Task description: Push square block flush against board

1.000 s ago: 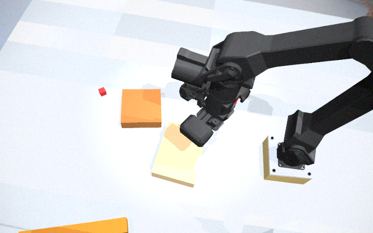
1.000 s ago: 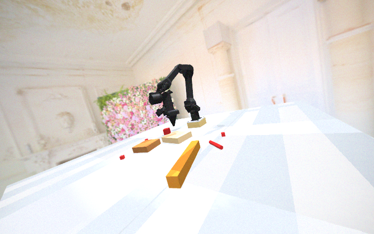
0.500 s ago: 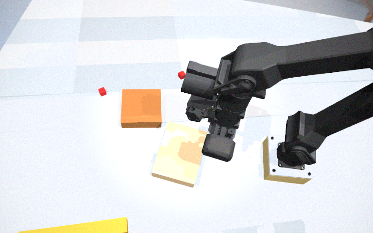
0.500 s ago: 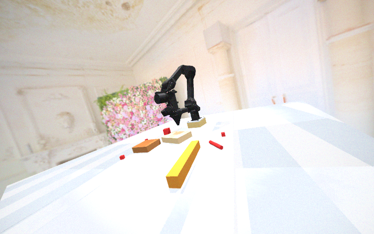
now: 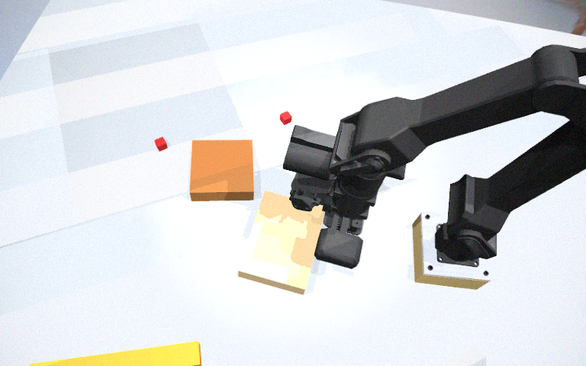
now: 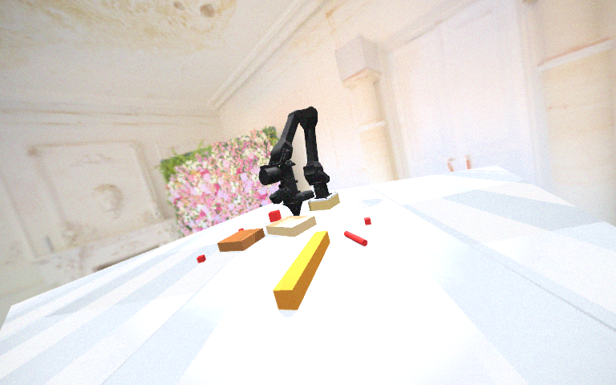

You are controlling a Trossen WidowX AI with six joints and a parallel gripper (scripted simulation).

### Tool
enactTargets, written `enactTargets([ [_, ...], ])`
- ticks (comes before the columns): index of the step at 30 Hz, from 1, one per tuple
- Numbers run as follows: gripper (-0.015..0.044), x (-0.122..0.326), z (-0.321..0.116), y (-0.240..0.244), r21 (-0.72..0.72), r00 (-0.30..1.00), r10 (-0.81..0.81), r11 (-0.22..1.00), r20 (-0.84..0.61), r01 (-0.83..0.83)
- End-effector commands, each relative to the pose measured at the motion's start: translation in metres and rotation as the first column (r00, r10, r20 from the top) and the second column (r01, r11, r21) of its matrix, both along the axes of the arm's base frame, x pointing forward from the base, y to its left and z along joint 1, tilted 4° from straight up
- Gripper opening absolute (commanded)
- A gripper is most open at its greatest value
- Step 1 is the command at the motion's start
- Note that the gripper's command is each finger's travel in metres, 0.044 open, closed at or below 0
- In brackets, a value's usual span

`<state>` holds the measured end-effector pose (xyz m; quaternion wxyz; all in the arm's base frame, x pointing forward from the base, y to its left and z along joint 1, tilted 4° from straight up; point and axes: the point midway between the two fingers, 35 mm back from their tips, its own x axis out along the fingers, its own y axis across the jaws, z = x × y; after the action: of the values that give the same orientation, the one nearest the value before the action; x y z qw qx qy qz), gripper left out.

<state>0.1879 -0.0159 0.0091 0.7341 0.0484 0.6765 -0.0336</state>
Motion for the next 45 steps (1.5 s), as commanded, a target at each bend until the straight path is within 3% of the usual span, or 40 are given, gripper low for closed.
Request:
enactTargets([
  [1,0.0000,0.001,-0.003,0.000,-0.003,1.000,0.004,1.000,-0.002,-0.004],
  [45,0.0000,0.034,0.002,-0.004,-0.003,1.000,0.004,1.000,0.000,-0.004],
])
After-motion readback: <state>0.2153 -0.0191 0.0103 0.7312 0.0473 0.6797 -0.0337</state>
